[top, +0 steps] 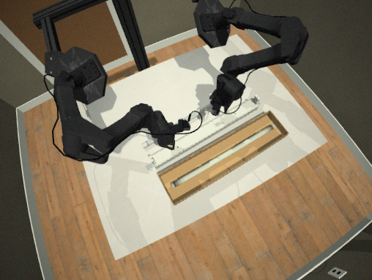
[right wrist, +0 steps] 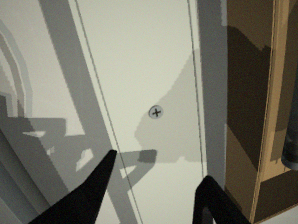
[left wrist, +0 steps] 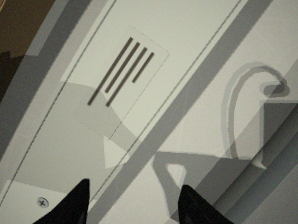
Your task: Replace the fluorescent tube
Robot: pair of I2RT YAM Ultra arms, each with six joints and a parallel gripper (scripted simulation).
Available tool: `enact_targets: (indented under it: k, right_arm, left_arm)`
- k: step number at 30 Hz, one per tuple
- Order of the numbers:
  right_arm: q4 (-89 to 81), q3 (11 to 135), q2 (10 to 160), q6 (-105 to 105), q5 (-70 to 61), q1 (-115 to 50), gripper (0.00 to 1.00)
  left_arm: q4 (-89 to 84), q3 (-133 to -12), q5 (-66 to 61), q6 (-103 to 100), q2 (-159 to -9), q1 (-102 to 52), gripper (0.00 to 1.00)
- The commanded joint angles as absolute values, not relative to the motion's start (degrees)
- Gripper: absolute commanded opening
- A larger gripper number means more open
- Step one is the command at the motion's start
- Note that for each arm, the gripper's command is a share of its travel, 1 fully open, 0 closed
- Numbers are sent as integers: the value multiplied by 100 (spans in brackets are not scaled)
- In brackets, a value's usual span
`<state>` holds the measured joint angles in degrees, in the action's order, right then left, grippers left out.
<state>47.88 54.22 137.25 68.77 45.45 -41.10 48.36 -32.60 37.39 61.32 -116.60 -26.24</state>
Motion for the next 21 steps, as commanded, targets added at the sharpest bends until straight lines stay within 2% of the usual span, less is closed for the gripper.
enact_targets:
  k: [1,21]
  right_arm:
    - [5164,5297,14149,7392,4880,-4412,49]
    - [6274,5227,15732,8780,5775,-5265,49]
  left_arm:
    - [5240,-3063,3986,6581,-11897,-2864,49]
    - [6353,-2516,4710,7793,-13112,-3423,49]
